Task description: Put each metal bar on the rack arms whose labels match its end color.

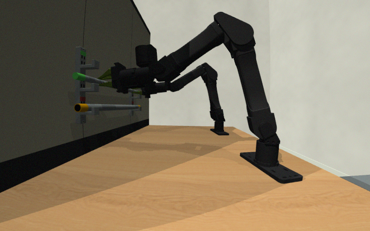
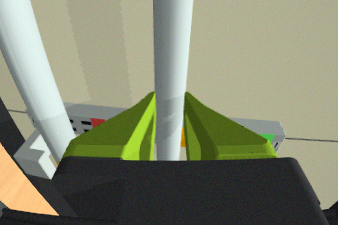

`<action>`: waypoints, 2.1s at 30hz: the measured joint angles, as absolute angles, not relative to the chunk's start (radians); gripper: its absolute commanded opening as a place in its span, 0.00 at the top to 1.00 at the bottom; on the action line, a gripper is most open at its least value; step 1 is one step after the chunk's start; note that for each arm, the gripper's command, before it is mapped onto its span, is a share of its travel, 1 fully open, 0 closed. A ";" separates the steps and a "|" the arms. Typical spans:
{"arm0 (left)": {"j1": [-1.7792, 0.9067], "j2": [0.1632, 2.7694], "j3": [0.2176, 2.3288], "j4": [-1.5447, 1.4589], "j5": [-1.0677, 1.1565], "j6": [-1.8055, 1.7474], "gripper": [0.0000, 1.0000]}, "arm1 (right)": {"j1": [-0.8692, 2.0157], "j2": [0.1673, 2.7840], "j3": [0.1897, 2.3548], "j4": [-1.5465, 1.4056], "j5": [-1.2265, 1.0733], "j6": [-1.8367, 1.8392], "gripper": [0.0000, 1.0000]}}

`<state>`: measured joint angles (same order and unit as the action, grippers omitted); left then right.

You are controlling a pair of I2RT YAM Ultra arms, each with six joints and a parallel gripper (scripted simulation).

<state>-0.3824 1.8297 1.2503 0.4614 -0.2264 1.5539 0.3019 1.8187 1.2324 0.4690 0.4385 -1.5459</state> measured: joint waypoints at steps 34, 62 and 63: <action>-0.382 1.796 1.260 0.439 -0.221 1.555 1.00 | 0.303 1.789 1.240 0.455 0.433 -1.544 1.00; -0.386 1.735 1.157 0.474 -0.225 1.552 1.00 | 0.327 1.739 1.158 0.480 0.447 -1.549 1.00; -0.387 1.732 1.152 0.476 -0.226 1.552 1.00 | 0.327 1.737 1.154 0.482 0.448 -1.549 1.00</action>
<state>-0.3866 1.7325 1.1522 0.4759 -0.2256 1.5524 0.3275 1.7367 1.1538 0.4824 0.4484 -1.5490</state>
